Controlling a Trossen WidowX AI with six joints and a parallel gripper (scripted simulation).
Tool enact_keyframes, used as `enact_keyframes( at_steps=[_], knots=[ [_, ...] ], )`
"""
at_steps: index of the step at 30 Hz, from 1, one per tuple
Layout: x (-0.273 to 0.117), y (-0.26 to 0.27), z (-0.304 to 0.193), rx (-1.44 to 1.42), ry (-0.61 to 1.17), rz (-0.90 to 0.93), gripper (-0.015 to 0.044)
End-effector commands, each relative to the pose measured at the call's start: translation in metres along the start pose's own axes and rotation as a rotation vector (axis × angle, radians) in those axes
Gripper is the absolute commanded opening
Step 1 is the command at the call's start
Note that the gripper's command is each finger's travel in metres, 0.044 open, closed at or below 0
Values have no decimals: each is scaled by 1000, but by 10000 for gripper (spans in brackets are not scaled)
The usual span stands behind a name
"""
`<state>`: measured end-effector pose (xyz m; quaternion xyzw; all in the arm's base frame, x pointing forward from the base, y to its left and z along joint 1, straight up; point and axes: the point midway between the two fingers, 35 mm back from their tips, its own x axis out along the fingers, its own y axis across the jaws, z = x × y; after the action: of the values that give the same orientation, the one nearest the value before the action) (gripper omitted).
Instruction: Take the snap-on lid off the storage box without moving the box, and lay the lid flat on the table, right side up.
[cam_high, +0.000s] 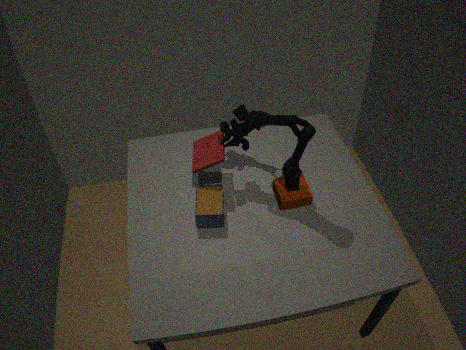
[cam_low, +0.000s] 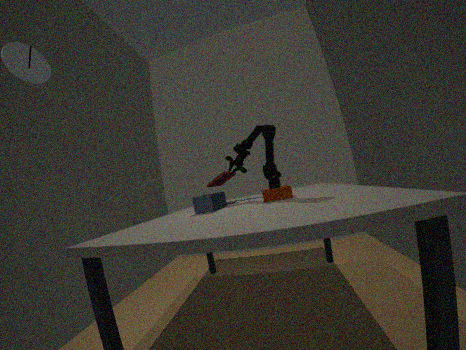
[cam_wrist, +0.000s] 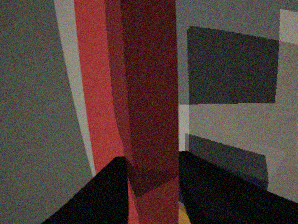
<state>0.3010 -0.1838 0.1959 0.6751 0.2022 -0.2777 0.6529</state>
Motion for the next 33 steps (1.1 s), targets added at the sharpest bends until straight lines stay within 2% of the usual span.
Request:
enact_keyframes(
  at_steps=[1, 33],
  knots=[
    [-3, 6, 7, -13, -2, 18, 0],
    [-6, 5, 71, -19, -6, 17, 0]
  ],
)
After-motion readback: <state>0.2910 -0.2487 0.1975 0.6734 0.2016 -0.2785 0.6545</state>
